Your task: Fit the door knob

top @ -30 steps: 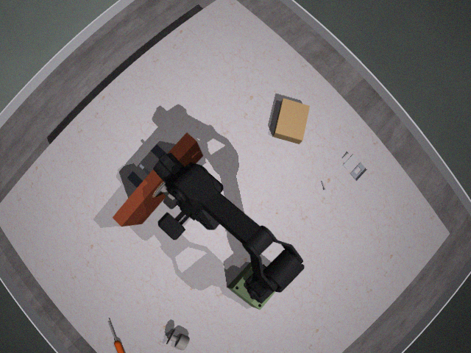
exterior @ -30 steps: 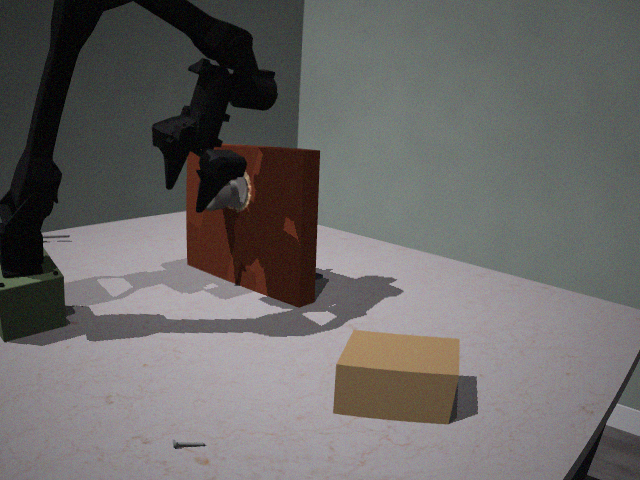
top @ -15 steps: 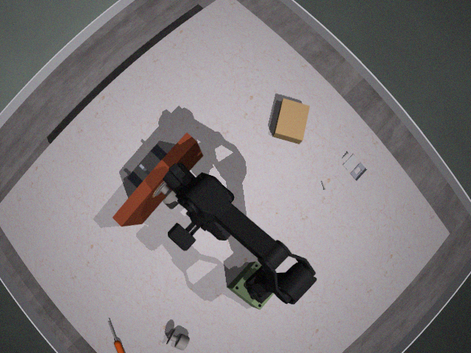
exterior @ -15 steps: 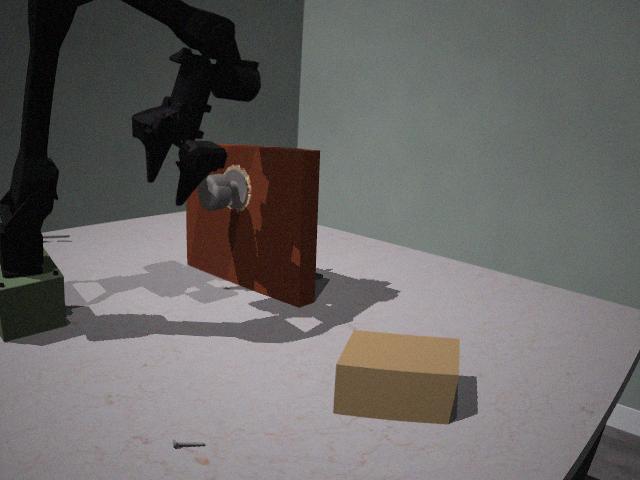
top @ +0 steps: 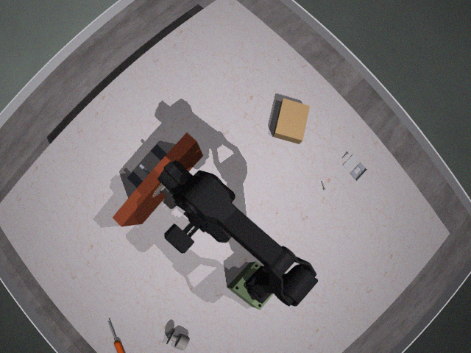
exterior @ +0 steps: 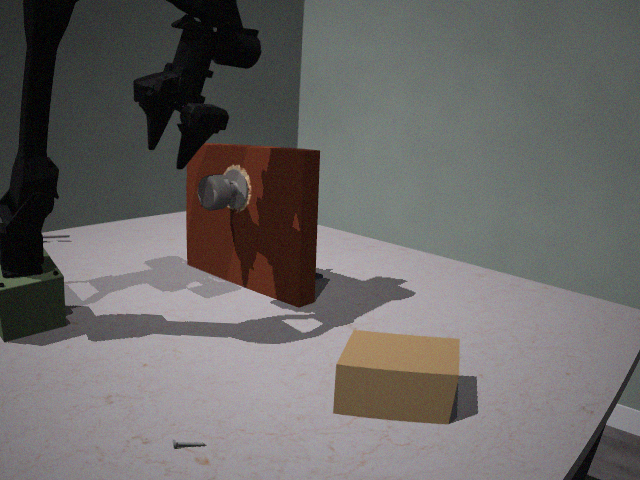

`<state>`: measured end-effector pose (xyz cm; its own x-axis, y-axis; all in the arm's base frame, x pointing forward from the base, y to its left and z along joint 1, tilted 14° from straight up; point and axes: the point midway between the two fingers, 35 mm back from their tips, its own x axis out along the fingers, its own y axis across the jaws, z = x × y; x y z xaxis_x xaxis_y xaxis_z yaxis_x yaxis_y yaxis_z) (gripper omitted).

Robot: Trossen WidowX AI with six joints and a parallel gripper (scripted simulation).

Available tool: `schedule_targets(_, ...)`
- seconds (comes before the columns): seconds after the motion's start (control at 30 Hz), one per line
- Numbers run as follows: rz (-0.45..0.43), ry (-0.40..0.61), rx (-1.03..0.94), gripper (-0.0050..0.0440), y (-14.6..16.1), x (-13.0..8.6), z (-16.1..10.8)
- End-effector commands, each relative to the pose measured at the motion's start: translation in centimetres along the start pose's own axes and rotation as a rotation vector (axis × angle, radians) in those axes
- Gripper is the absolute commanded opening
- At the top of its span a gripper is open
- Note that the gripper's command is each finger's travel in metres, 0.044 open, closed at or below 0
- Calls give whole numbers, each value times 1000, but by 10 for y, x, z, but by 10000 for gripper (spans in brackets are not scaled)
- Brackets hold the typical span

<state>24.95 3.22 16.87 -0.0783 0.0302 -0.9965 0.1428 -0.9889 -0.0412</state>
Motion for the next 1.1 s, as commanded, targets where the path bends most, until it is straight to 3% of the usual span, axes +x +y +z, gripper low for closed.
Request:
schedule_targets(0.0, -2, 6, 0, 440, -5, -16, -1)
schedule_targets(0.17, -2, -4, 1, 440, -9, -22, -1)
schedule_targets(0.37, -2, 54, -2, 440, -13, -35, 2)
schedule_targets(0.4, 1, 25, 0, 440, -10, -27, 2)
schedule_targets(1.07, 1, 25, 0, 440, -10, -27, 2)
